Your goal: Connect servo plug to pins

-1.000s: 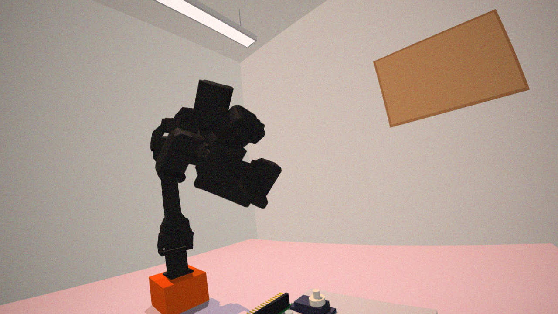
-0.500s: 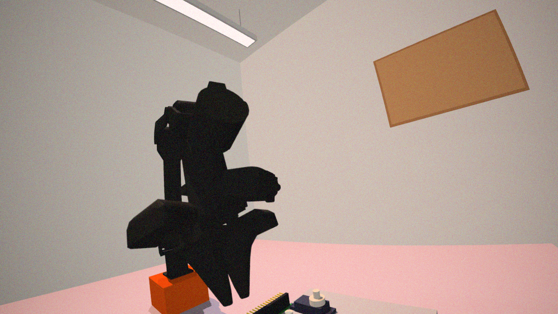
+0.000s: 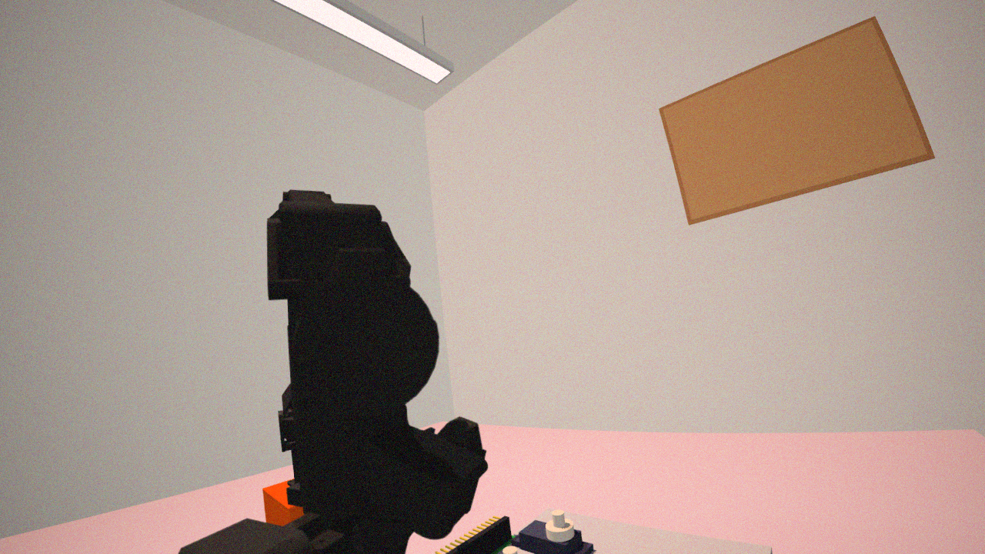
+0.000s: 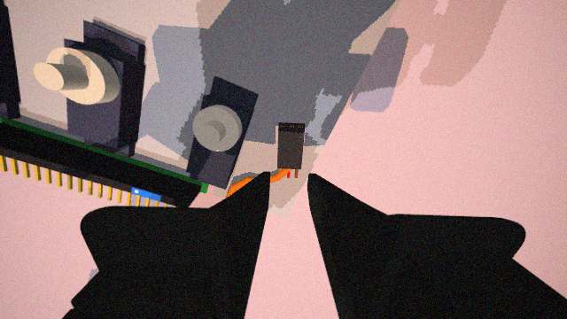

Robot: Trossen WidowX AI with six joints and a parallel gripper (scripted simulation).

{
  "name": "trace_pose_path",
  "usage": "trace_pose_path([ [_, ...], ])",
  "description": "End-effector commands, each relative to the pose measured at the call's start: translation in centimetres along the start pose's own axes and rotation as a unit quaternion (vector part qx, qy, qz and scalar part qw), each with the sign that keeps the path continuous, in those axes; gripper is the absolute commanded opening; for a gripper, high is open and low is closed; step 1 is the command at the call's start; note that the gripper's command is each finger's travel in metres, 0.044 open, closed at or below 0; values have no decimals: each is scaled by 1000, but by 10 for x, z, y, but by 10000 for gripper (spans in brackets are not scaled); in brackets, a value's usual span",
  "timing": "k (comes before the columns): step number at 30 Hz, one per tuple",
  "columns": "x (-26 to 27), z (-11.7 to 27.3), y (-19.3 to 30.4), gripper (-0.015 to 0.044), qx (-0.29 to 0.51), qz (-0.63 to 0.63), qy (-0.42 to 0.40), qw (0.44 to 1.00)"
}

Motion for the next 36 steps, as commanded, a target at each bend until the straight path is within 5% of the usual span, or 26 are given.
trace_pose_path([
  [1, -2, -5, -1, 115, 0, 4, 2, 1000],
  [21, -1, -37, -1, 115, 0, 4, 2, 1000],
  [30, -1, -36, -1, 0, 0, 4, 2, 1000],
  [36, -2, -8, -2, 0, 0, 4, 2, 1000],
])
Point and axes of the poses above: the point midway between the two fingers, 35 mm back from their tips, its own z axis back along the fingers, its own x axis across the jaws, y = z × x, the point moved 6 cm from there along z, back along the fingers, and after that the axes turned 7 degrees about z, right-handed, at the moved point
